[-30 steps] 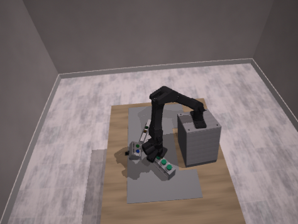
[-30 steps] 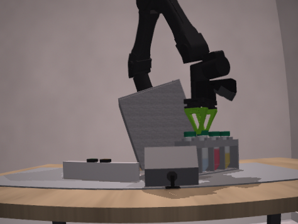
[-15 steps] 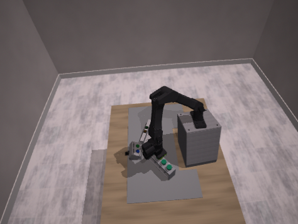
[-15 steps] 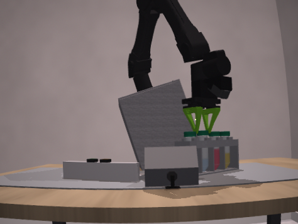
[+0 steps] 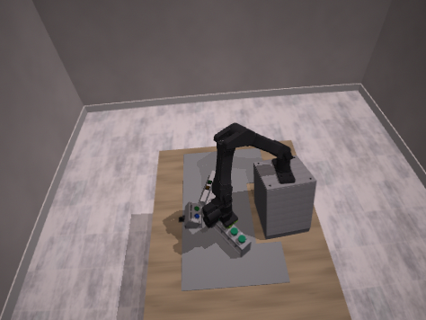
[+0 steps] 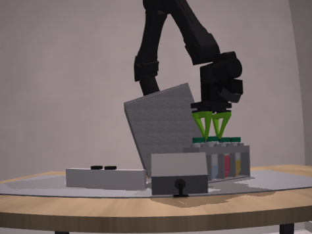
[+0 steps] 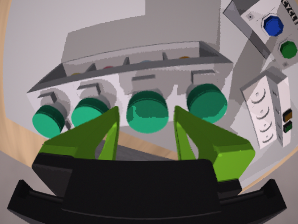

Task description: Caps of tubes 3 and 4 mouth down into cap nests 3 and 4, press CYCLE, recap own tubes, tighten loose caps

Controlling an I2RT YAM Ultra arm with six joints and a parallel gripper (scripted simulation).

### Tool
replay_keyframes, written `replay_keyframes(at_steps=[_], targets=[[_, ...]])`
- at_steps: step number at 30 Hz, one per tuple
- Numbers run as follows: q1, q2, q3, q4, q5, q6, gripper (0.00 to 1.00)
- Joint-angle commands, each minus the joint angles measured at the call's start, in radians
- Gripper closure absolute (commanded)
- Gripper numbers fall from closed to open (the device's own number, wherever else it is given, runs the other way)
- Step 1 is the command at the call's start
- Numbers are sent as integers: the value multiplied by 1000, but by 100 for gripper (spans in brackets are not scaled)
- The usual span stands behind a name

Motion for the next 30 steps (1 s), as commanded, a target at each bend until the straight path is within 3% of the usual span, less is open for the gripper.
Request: replay_keyframes(at_steps=[1, 28, 29, 30], targets=[[8, -22, 4, 0, -1, 1, 51], [7, -28, 10, -11, 0, 0, 51], [7, -28, 10, -11, 0, 0, 100], [7, -28, 10, -11, 0, 0, 100]])
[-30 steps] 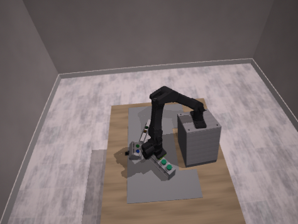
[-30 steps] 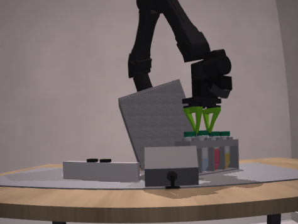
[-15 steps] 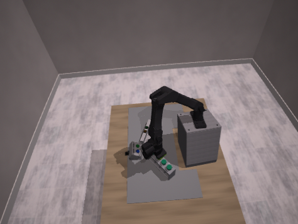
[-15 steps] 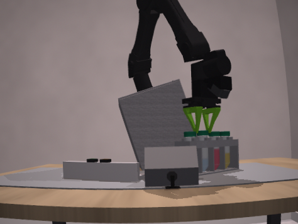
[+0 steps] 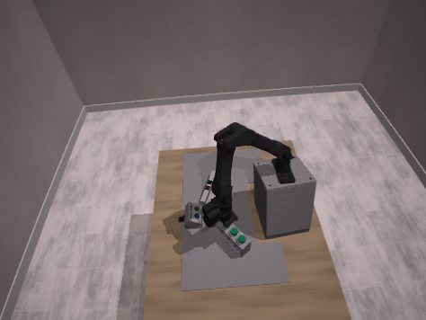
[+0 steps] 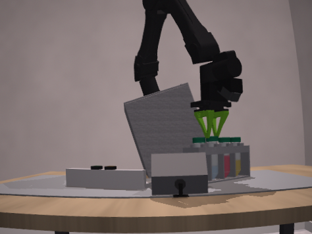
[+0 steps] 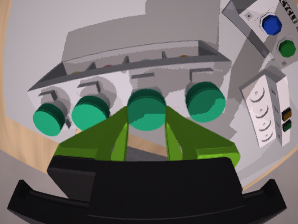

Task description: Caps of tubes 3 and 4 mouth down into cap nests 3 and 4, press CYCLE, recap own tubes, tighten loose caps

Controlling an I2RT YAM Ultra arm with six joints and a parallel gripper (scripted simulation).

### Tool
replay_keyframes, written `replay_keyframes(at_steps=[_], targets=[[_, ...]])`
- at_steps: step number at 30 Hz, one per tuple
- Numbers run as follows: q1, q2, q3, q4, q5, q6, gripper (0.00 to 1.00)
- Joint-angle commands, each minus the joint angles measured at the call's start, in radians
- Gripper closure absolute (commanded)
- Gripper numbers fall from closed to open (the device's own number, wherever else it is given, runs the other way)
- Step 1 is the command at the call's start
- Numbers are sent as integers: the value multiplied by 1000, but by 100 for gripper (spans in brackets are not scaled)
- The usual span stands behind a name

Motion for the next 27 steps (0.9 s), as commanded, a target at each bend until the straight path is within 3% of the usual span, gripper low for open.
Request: replay_keyframes(at_steps=[1, 13, 27], targets=[[7, -20, 10, 0, 0, 0, 100], [7, -20, 10, 0, 0, 0, 100], [35, -122, 10, -110, -4, 29, 100]])
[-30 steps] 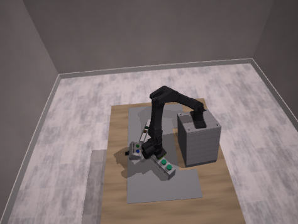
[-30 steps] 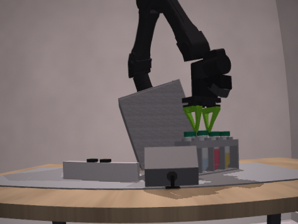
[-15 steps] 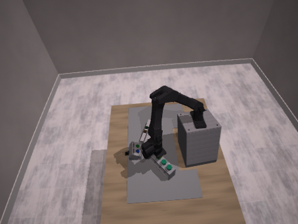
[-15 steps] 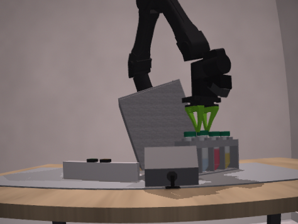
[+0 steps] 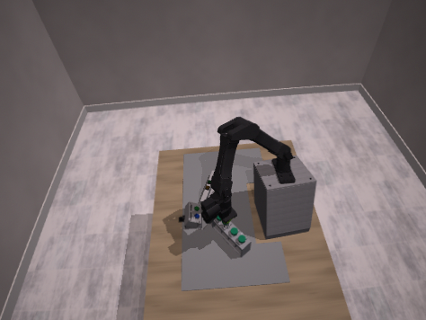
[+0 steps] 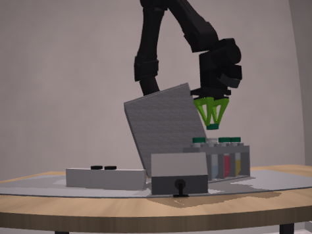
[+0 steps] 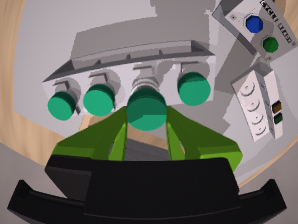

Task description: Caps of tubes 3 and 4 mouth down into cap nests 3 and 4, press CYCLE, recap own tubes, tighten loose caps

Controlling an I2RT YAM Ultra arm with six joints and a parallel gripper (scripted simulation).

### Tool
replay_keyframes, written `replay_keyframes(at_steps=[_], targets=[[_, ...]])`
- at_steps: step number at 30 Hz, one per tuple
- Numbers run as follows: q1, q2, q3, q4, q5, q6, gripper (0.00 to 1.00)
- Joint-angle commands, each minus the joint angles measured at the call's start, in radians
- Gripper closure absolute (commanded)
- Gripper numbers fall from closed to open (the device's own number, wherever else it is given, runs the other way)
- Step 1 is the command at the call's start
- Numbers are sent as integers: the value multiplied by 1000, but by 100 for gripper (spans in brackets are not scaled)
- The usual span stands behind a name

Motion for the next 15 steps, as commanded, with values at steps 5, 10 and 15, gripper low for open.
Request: replay_keyframes(at_steps=[5, 10, 15], targets=[[-31, -55, -28, -3, 5, 129, 100], [-121, -116, -95, 29, 15, 369, 100], [-217, -171, -145, 51, 22, 583, 100]])
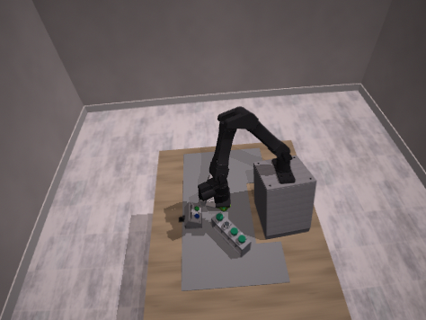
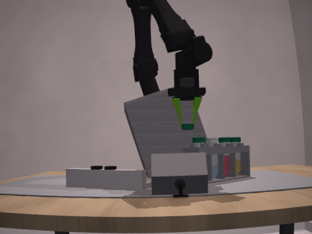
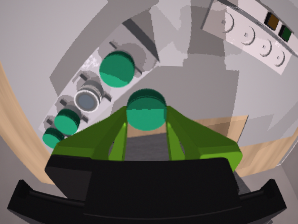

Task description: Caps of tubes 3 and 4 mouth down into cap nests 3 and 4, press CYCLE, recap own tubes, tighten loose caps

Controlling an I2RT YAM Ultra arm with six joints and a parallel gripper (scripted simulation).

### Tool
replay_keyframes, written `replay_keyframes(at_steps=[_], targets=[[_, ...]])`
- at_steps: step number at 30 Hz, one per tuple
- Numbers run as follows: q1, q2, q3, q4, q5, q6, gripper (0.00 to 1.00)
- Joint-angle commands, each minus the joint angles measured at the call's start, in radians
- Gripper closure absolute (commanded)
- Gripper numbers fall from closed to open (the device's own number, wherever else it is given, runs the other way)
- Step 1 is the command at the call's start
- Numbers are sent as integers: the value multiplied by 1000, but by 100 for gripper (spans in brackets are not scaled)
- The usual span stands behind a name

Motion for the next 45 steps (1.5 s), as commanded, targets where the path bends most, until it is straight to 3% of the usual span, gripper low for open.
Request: replay_keyframes(at_steps=[1, 4, 15, 19, 22, 30, 38, 45], targets=[[-55, -58, -26, 23, 9, 210, 100], [-80, -71, -36, 29, 11, 191, 100], [-362, -183, -71, 40, 13, -104, 100], [-462, -207, -52, 28, 8, -209, 100], [-487, -211, -45, 24, 7, -235, 100], [-670, -221, 50, -27, -12, -425, 100], [-670, -221, 50, -27, -12, -425, 100], [-698, -116, 46, 90, -15, -453, 100]])
